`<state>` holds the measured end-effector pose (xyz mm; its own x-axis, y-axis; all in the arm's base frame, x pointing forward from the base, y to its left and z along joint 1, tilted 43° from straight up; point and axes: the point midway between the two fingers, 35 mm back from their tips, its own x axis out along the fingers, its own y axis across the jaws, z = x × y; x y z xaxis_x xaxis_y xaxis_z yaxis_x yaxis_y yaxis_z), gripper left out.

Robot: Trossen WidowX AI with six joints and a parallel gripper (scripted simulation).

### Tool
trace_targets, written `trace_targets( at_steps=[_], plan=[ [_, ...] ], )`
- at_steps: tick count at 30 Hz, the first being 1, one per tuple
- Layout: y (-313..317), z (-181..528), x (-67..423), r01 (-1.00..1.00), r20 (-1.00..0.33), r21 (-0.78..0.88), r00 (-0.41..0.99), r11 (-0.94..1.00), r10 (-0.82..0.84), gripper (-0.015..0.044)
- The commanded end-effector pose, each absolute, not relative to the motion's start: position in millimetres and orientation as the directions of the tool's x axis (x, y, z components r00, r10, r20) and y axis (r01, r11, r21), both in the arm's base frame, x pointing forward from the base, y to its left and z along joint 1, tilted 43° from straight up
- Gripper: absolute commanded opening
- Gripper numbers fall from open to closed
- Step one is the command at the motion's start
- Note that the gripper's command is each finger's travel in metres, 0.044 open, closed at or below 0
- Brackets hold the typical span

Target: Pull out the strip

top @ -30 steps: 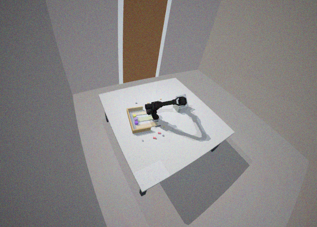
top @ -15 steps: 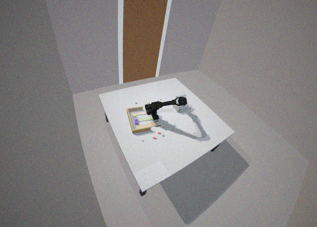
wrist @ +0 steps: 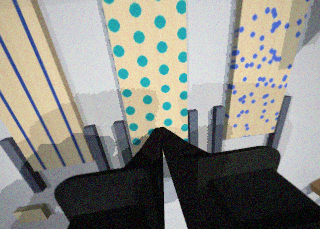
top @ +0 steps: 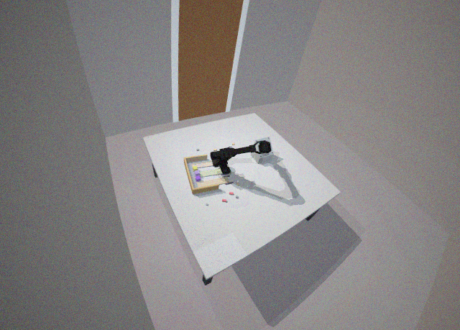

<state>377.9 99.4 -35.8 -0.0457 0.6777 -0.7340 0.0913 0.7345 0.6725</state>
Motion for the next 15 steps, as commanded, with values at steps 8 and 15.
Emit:
trace_targets(
  at_steps=[8,15],
  plan=[
    [100.9,-36.9,377.7,0.096,-0.731,0.675,-0.046,0.731,0.681,0.0000],
    [101.5,-37.4,377.9,0.096,-0.731,0.675,-0.046,0.731,0.681,0.0000]
  ],
)
